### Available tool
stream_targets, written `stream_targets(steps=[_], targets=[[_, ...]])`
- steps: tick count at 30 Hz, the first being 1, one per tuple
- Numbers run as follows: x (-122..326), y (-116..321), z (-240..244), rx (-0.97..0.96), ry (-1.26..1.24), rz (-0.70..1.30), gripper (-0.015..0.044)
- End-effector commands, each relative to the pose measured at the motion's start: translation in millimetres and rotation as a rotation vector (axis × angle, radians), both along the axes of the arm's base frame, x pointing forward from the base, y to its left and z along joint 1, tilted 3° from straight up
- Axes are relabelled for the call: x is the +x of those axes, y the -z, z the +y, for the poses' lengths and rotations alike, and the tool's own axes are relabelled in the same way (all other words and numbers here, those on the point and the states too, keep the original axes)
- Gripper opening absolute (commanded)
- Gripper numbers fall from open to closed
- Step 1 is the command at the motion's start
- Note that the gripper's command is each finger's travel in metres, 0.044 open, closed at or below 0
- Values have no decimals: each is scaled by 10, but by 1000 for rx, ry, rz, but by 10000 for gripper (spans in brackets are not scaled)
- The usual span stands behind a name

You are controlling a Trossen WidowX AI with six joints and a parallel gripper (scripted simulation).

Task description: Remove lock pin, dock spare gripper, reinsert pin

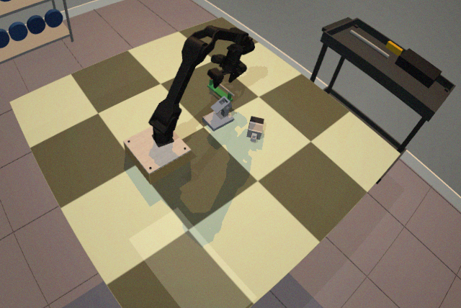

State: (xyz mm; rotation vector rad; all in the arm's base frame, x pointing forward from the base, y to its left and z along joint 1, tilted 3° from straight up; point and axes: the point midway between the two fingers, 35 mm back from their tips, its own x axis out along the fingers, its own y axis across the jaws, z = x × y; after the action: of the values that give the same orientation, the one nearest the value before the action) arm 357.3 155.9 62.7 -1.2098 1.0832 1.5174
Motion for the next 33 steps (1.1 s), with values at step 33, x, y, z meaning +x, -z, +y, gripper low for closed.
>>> stream_targets(steps=[33], targets=[[92, -686, -450, -122, 184, 26, 440]])
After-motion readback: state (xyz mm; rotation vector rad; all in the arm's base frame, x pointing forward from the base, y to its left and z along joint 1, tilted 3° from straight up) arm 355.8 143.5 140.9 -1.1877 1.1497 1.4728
